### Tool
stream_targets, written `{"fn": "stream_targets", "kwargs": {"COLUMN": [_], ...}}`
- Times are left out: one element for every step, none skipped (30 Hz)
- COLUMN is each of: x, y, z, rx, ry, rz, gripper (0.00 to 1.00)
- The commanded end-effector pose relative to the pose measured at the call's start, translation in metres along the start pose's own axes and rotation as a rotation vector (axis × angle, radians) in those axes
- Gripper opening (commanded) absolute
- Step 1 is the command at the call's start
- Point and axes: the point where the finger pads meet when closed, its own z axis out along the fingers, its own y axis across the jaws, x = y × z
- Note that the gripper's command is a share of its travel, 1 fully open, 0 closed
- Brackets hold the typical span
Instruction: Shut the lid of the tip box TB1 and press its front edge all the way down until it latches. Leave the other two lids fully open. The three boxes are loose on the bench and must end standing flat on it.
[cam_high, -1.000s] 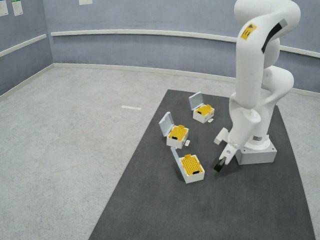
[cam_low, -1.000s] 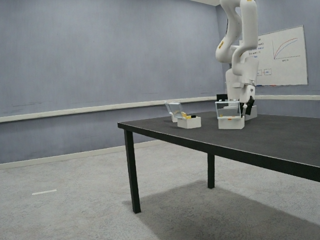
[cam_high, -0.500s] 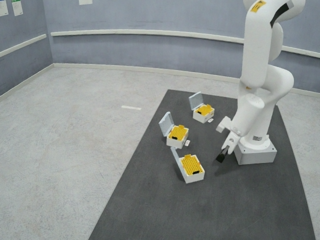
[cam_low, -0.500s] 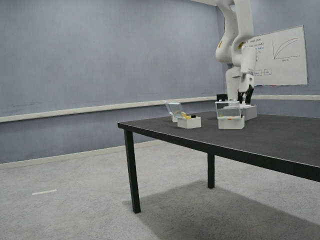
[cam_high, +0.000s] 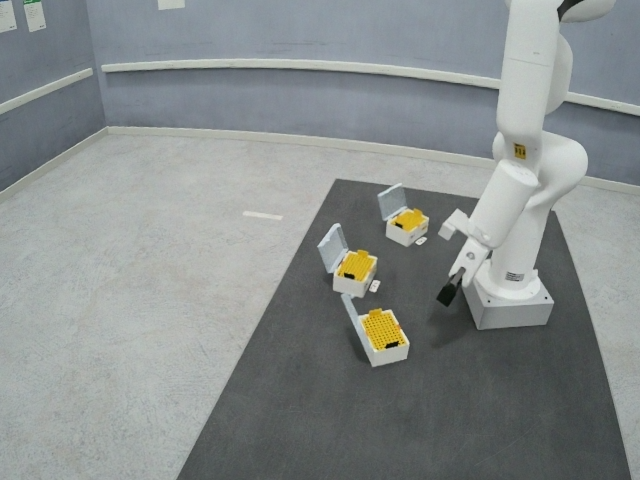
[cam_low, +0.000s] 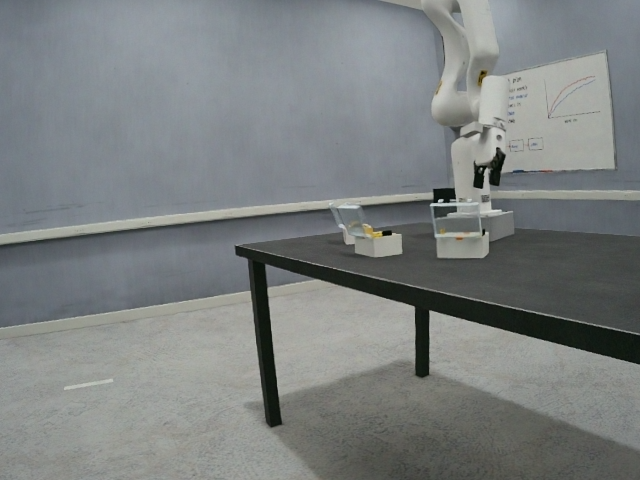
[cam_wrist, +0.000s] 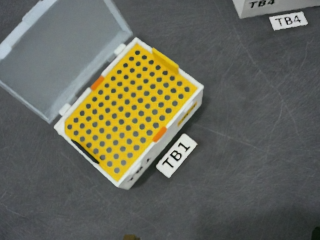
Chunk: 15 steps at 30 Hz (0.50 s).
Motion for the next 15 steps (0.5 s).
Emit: {"fn": "stream_targets", "kwargs": {"x": [0.0025, 0.0025, 0.0025, 0.0025, 0.0025, 0.0025, 0.0025, 0.0025, 0.0025, 0.0025, 0.0025, 0.0025, 0.0025, 0.0025, 0.0025], "y": [-0.0007, -0.0007, -0.0007, -0.0007, -0.0007, -0.0007, -0.0007, -0.0007, -0.0007, -0.0007, -0.0007, -0.0007, -0.0007, -0.0007, -0.0007], "z": [-0.0074, -0.0074, -0.0074, -0.0074, -0.0074, -0.0074, -0.0074, -0.0074, -0.0074, -0.0074, -0.0074, -0.0074, -0.0074, -0.0074, -0.0074], "rx": [-0.085, -0.085, -0.085, -0.085, -0.085, -0.085, -0.085, -0.085, -0.085, -0.085, -0.085, -0.085, -0.085, -0.085, -0.085], "ry": [0.0, 0.0, 0.0, 0.0, 0.0, 0.0, 0.0, 0.0, 0.0, 0.0, 0.0, 0.0, 0.0, 0.0, 0.0], "rz": [-0.01, -0.01, -0.01, -0.01, -0.01, -0.01, -0.01, -0.01, -0.01, -0.01, -0.01, -0.01, -0.01, -0.01, -0.01], "gripper": [1.0, 1.0, 1.0, 1.0, 1.0, 1.0, 1.0, 1.0, 0.0, 0.0, 0.0, 0.0, 0.0, 0.0, 0.0]}}
